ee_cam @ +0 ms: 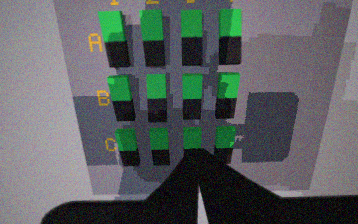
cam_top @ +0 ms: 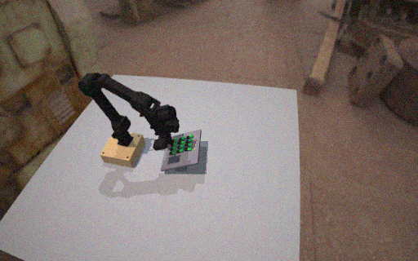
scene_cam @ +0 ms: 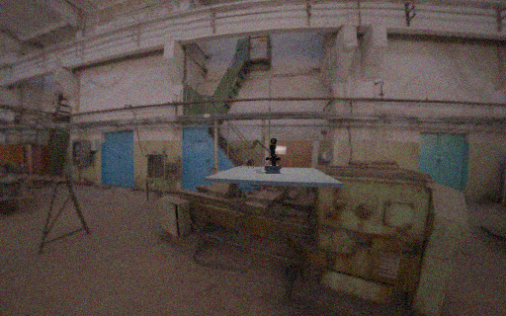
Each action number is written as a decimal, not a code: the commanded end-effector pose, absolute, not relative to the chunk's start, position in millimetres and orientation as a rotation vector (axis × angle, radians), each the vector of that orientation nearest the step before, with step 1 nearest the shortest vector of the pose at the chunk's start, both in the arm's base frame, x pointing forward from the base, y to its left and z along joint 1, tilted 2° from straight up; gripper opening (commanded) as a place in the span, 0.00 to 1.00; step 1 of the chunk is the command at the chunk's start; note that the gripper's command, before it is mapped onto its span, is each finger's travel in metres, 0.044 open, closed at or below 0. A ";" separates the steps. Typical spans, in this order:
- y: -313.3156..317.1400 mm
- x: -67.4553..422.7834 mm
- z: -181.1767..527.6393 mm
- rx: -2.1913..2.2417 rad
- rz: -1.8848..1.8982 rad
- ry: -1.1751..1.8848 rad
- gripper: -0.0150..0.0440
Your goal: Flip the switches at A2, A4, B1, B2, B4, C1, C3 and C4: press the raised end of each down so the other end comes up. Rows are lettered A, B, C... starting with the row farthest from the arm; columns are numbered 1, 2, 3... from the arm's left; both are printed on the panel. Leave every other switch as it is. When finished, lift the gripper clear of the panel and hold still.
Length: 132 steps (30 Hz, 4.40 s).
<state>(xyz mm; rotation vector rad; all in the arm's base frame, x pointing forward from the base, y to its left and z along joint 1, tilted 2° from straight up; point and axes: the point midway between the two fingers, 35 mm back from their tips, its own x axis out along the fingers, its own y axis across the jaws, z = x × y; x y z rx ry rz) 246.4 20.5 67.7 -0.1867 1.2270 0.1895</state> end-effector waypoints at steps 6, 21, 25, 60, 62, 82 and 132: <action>21.2 249.7 55.6 -0.189 0.194 1.230 0.25; 21.7 253.4 45.8 -0.189 0.194 1.230 0.25; 21.7 253.4 45.8 -0.189 0.194 1.230 0.25; 21.9 254.6 42.5 -0.189 0.194 1.229 0.25; 21.9 254.7 42.2 -0.189 0.194 1.229 0.25; 20.2 246.2 71.3 -0.187 0.194 1.218 0.25; -3.4 259.7 46.8 -0.192 0.192 1.229 0.25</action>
